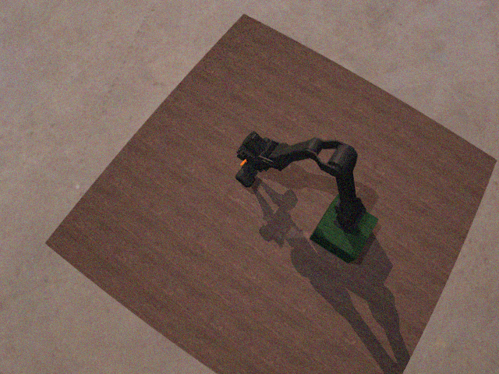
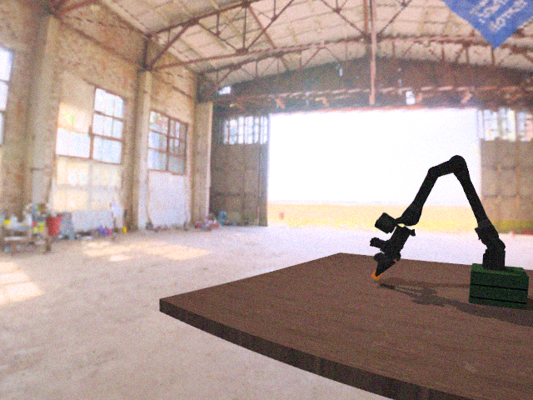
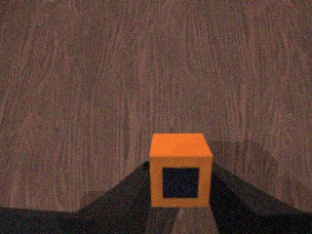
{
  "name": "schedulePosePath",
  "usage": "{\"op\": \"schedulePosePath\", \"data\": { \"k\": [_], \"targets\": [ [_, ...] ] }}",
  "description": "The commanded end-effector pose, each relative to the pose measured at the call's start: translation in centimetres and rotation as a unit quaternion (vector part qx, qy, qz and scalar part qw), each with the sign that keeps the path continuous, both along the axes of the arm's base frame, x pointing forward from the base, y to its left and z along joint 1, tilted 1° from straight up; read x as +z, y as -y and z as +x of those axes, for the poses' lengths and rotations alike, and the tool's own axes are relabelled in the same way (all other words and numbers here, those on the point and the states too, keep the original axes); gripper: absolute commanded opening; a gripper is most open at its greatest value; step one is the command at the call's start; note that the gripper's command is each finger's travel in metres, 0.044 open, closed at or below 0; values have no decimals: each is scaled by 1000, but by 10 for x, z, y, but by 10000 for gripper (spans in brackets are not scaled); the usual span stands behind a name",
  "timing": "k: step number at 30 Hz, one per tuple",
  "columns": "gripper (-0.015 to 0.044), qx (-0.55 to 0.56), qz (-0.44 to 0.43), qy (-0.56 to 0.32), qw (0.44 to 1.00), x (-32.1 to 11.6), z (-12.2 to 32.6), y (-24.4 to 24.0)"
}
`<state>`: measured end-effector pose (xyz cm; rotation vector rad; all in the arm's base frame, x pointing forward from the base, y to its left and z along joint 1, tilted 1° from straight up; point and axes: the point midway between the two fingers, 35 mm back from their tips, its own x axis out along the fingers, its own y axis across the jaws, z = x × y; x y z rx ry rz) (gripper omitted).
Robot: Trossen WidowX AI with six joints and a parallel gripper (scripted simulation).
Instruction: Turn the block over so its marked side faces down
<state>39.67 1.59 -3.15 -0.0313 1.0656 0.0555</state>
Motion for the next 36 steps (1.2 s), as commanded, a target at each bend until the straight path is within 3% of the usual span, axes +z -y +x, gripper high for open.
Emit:
{"op": "schedulePosePath", "data": {
  "k": [1, 7, 36],
  "targets": [
    [0, 0, 3, 20, 1000, 7, 2, 0],
    [0, 0, 3, 31, 1000, 3, 4, 0],
    [0, -1, 16, 243, 970, -26, 5, -1]
  ]
}}
